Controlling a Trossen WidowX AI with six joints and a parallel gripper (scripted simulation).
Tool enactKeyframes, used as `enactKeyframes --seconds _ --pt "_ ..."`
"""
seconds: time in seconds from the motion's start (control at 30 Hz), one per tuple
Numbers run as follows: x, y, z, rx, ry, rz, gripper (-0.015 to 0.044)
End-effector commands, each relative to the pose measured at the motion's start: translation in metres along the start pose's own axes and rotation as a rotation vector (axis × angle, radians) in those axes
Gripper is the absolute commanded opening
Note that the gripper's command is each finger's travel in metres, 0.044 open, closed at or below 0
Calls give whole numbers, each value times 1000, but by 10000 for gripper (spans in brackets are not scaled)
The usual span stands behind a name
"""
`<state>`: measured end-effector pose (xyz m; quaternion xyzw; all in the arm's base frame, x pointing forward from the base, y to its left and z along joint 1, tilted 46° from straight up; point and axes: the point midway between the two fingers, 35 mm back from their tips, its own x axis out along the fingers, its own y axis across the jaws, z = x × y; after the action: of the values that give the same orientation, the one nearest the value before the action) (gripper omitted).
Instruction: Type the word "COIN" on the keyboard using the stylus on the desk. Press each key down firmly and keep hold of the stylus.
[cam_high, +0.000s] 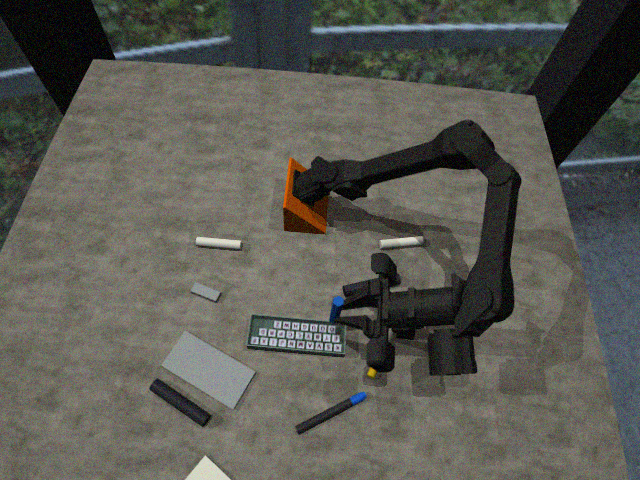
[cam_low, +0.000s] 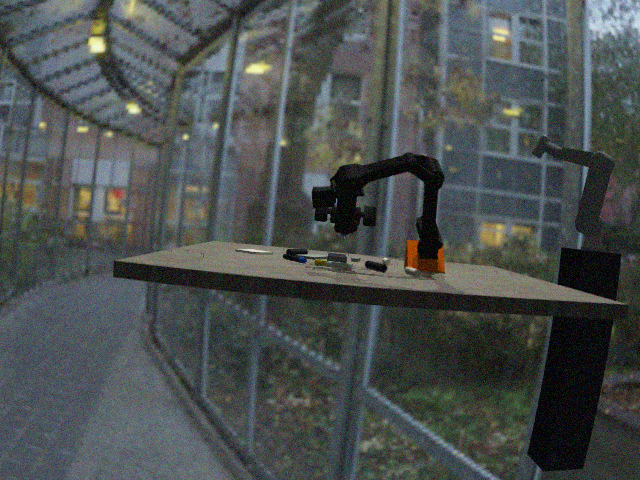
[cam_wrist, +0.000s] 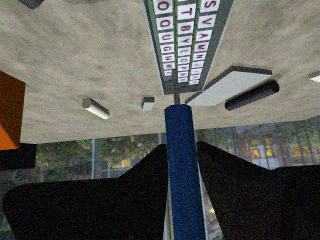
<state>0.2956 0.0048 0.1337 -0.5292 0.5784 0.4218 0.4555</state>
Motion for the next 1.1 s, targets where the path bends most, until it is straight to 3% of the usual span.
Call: enactKeyframes --seconds 0.0,1.0,1.07 --pt "-2 3 1 -18 5 -22 0" --pt "15 4 31 -18 4 -22 0" --pt "16 4 33 -18 4 -22 53"
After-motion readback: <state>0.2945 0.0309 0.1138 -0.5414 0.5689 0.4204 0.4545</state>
